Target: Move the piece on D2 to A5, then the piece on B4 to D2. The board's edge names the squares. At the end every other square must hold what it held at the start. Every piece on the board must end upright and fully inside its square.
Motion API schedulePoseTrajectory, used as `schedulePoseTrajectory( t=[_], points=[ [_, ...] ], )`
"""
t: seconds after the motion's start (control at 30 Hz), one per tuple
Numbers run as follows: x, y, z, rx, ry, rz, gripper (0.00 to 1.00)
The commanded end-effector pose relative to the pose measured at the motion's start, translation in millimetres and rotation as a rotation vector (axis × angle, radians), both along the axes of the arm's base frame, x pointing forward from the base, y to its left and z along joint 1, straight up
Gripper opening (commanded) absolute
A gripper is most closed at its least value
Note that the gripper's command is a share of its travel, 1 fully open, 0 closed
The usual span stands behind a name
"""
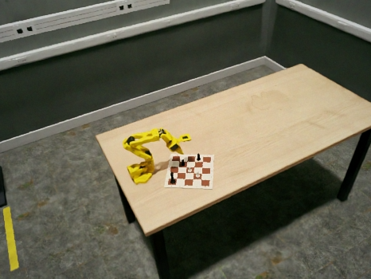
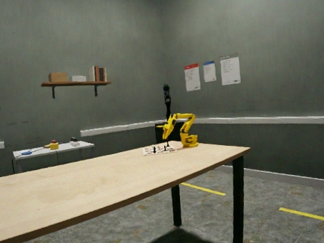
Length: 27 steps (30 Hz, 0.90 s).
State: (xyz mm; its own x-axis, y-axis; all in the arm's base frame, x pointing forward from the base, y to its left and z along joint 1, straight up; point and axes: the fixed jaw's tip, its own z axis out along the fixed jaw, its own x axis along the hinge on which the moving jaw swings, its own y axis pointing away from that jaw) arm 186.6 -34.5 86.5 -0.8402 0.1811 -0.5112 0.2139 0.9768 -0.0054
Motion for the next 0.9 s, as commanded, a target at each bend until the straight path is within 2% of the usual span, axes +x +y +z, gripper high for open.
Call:
schedulePoseTrajectory(
  t=[0.0, 0.17, 0.23, 0.7, 0.87],
  points=[
    [0.1, 2, -4.6, 0.003, -0.008, 0.005, 0.09],
    [0.3, 2, -14.5, 0.003, -0.008, 0.005, 0.09],
    [0.3, 2, -14.5, 0.003, -0.008, 0.005, 0.09],
    [1.0, 2, -51.7, 0.003, -0.008, 0.005, 0.09],
    [0.9, 2, -58.2, 0.004, -0.008, 0.005, 0.09]
  ],
)
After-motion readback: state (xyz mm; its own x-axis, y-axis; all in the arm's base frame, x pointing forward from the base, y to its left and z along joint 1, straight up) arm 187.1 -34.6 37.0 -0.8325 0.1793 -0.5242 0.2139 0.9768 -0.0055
